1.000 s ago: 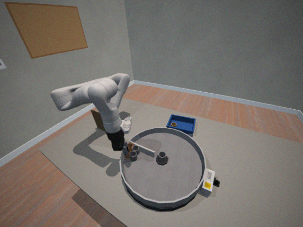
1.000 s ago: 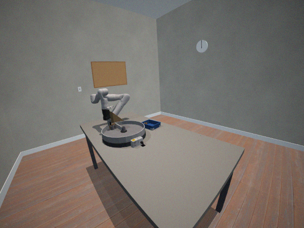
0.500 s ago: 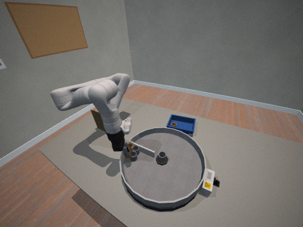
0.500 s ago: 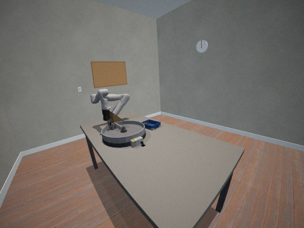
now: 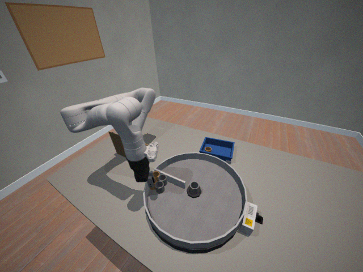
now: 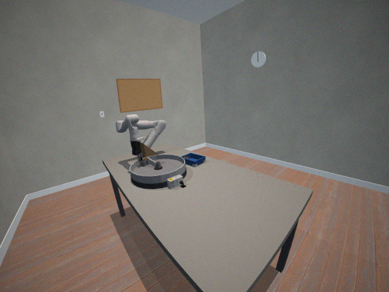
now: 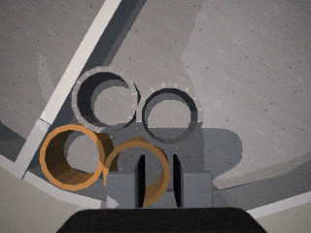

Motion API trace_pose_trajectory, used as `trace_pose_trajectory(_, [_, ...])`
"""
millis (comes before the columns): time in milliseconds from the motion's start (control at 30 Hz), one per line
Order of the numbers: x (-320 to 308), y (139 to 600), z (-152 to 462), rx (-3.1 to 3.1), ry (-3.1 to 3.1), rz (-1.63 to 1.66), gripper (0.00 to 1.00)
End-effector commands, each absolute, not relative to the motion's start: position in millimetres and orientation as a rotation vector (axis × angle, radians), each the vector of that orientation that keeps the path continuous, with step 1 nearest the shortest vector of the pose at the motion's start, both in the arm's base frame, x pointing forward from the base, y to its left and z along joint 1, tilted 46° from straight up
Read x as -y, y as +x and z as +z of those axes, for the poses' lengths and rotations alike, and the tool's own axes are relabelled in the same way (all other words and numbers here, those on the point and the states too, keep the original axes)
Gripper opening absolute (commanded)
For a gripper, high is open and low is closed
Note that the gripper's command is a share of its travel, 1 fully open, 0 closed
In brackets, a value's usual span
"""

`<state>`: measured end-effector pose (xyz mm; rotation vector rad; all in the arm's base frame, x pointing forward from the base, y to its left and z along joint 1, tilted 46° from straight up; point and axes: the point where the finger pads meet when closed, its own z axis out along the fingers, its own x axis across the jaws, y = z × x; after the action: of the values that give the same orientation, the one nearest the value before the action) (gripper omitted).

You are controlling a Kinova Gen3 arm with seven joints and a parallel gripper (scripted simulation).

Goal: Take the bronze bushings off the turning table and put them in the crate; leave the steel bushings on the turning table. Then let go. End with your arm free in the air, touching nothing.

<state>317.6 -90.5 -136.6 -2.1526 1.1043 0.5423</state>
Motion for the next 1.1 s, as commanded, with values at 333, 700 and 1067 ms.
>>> trace_pose_trajectory(333, [90.0,317.7,-137.6,-1.106,-2.152,0.540,0.45])
trace_pose_trajectory(700, [88.0,317.5,-139.5,-1.106,-2.152,0.540,0.45])
trace_pose_trajectory(1067, [85.1,317.2,-142.6,-1.106,-2.153,0.540,0.45])
